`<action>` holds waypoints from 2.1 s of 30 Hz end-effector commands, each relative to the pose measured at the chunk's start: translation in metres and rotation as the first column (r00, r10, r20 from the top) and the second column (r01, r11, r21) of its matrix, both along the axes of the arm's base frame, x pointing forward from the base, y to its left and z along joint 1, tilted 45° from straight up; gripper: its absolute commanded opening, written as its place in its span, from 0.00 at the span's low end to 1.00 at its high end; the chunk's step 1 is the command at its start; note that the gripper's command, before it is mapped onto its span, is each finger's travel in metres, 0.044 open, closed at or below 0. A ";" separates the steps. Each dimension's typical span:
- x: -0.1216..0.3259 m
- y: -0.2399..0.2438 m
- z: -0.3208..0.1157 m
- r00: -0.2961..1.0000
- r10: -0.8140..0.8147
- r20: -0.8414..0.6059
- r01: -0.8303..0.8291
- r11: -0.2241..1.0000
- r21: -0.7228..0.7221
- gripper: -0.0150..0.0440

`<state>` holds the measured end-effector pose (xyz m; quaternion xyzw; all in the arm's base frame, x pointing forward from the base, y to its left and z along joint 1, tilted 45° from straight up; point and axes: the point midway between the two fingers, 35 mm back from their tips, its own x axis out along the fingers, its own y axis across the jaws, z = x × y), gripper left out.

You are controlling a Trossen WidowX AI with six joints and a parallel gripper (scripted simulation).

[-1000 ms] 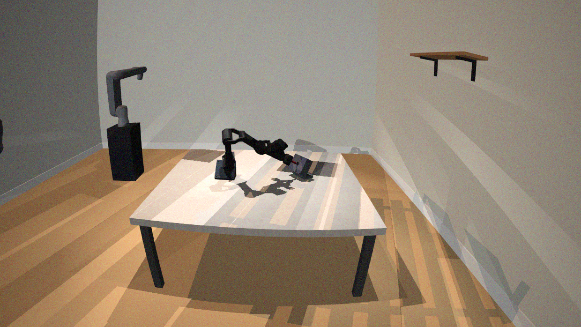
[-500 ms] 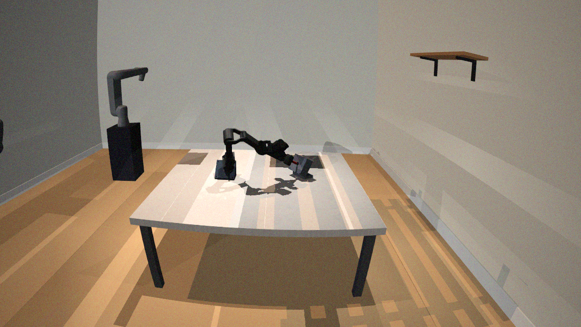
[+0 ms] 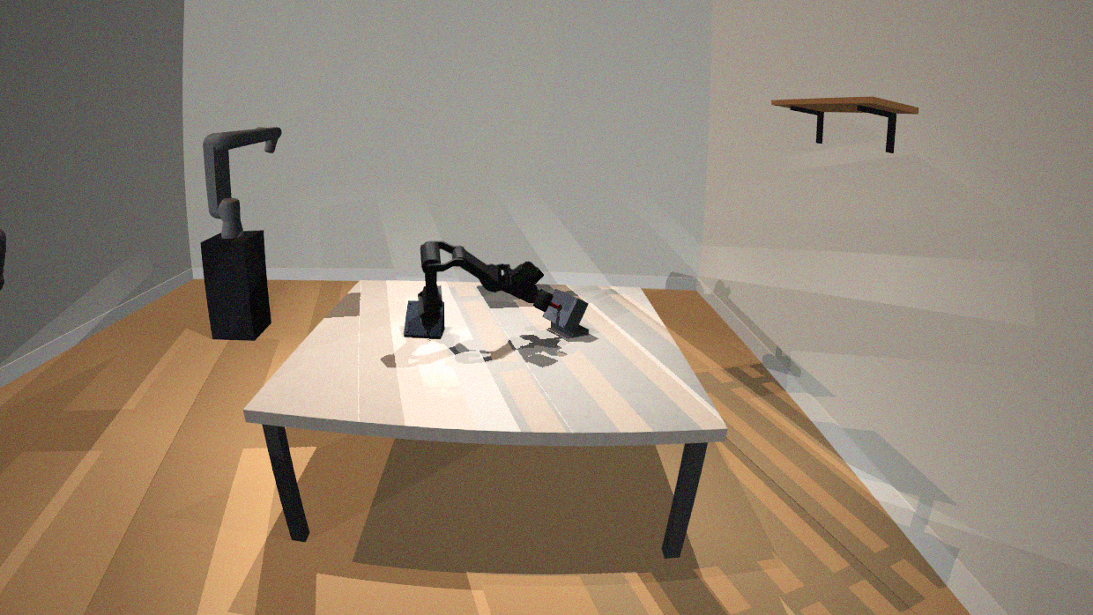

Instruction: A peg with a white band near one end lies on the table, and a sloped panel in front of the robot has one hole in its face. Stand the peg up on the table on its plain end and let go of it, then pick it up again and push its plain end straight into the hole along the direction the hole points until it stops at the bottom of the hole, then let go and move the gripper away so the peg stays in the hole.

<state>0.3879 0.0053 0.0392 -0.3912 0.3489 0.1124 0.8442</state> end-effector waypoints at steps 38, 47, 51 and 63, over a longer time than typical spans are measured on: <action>0.018 -0.001 -0.014 1.000 -0.002 0.002 0.002 1.000 0.000 0.25; 0.022 -0.001 -0.018 1.000 -0.002 0.002 0.002 1.000 0.000 0.25; 0.023 -0.001 -0.019 1.000 -0.002 0.002 0.002 1.000 0.000 0.25; 0.027 -0.001 -0.021 1.000 -0.002 0.002 0.002 1.000 0.000 0.25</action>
